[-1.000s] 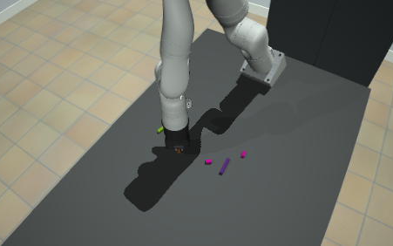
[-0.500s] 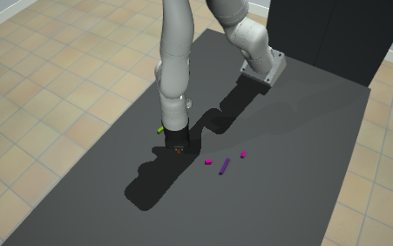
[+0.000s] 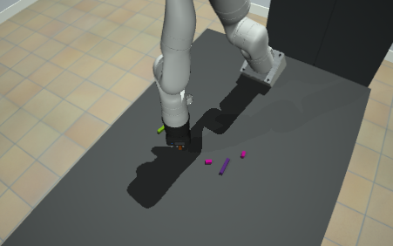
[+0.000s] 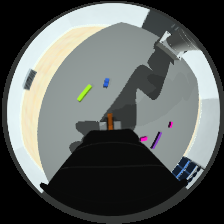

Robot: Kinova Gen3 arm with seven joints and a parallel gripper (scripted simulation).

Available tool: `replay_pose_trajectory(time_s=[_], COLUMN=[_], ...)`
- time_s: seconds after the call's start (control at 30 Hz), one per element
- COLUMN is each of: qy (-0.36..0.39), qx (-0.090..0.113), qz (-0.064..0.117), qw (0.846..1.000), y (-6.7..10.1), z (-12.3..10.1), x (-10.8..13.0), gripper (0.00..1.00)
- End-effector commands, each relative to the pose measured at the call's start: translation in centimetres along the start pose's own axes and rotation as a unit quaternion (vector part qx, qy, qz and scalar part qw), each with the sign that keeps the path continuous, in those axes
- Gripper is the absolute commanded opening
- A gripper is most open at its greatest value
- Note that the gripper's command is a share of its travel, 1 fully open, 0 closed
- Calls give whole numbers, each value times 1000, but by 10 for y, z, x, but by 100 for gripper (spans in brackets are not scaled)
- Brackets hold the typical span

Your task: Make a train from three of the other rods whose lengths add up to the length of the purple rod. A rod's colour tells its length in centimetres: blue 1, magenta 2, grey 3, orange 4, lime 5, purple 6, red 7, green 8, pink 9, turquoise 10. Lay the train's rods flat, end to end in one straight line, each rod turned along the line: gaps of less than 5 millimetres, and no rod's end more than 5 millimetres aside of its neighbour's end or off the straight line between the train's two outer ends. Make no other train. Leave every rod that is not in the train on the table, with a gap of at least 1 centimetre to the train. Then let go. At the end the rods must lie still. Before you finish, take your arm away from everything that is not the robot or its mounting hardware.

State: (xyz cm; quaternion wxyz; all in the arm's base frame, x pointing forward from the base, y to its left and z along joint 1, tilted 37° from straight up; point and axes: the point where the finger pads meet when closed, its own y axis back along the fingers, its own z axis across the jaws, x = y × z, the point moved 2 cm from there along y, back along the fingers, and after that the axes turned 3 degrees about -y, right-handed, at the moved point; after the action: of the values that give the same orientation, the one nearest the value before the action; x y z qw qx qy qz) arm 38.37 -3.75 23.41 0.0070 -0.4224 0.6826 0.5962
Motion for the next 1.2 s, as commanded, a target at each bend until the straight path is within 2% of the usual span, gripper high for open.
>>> replay_pose_trajectory(time_s=[0.0,0.23,0.3,0.6,0.8,1.17], qy=[-1,-1,-1,-1,-1,-1], qx=[7,7,7,7,7,7], qz=[-6,-6,-6,-6,-6,-6], qw=[1000,1000,1000,1000,1000,1000], y=[15,48,48,80,87,87], z=[-4,-3,-3,-3,-3,-3], x=[-4,-4,-4,-4,-3,-3], gripper=[24,24,24,24,24,24])
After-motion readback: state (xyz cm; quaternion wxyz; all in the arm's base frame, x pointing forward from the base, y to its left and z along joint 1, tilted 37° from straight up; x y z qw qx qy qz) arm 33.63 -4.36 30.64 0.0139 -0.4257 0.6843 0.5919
